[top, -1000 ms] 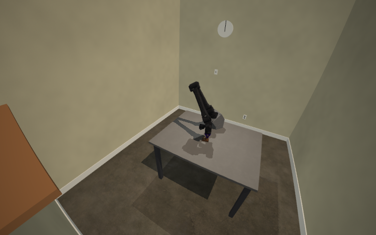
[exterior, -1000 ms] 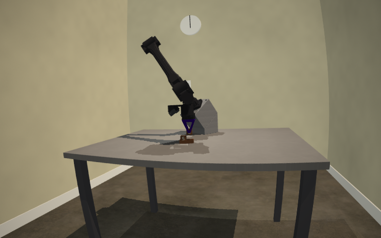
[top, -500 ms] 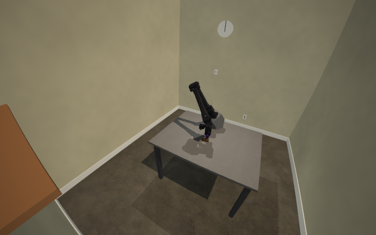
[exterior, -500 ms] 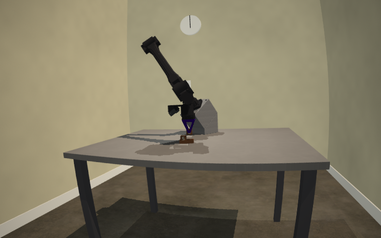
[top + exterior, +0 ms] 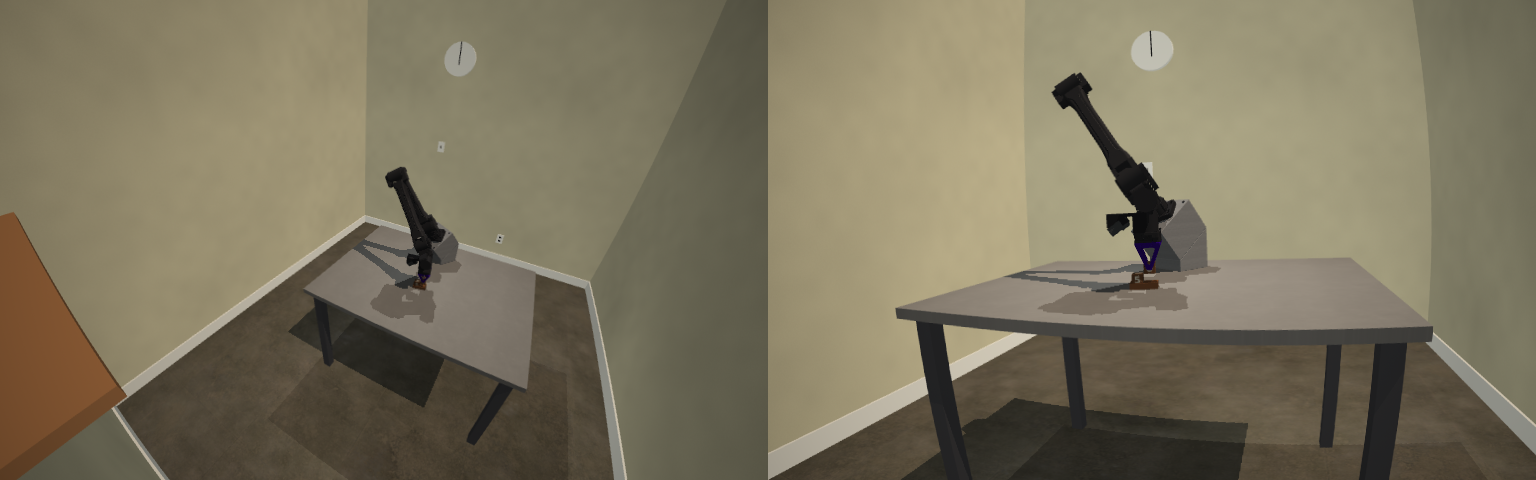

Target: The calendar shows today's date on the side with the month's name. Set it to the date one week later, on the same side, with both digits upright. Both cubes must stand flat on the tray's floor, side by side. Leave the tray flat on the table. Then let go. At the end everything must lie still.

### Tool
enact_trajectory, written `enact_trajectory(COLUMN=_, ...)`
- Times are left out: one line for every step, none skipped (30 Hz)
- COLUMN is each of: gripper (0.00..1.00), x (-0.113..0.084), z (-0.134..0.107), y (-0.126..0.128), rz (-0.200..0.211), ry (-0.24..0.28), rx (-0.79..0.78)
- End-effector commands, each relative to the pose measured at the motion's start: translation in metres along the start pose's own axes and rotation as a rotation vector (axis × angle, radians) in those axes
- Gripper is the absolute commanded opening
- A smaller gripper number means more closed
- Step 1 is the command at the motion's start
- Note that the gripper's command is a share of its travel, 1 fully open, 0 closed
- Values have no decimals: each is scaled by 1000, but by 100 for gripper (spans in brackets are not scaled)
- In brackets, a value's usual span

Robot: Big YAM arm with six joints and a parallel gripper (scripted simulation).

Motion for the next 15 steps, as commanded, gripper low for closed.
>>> enact_trajectory(gripper=26, x=4, z=1, y=6, rz=7, ry=-3, rx=2)
enact_trajectory(gripper=26, x=5, z=1, y=5, rz=6, ry=-3, rx=2)
enact_trajectory(gripper=26, x=6, z=1, y=5, rz=4, ry=-3, rx=1)
enact_trajectory(gripper=26, x=7, z=1, y=4, rz=4, ry=-2, rx=-2)
enact_trajectory(gripper=26, x=7, z=0, y=3, rz=3, ry=-1, rx=-5)
enact_trajectory(gripper=26, x=9, z=0, y=2, rz=2, ry=-2, rx=-6)
enact_trajectory(gripper=26, x=10, z=2, y=1, rz=-1, ry=-5, rx=-3)
enact_trajectory(gripper=26, x=11, z=2, y=0, rz=-2, ry=-5, rx=-4)
enact_trajectory(gripper=26, x=12, z=2, y=0, rz=-4, ry=-6, rx=-4)
enact_trajectory(gripper=26, x=13, z=2, y=-1, rz=-4, ry=-6, rx=-5)
enact_trajectory(gripper=26, x=14, z=1, y=-1, rz=-4, ry=-5, rx=-6)
enact_trajectory(gripper=26, x=14, z=1, y=-1, rz=-3, ry=-3, rx=-9)
enact_trajectory(gripper=26, x=14, z=1, y=-1, rz=-3, ry=-3, rx=-9)
enact_trajectory(gripper=26, x=14, z=1, y=-1, rz=-3, ry=-3, rx=-9)
enact_trajectory(gripper=26, x=13, z=0, y=0, rz=4, ry=0, rx=-8)
Point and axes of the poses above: the point where the finger pads meet when closed, its own x axis out along the fingers, its own y axis across the jaws, z = x × y, the point moved 7 cm from there along -x, back along the fingers, and after that the axes turned 15 degrees about x, right-handed, at the moved point
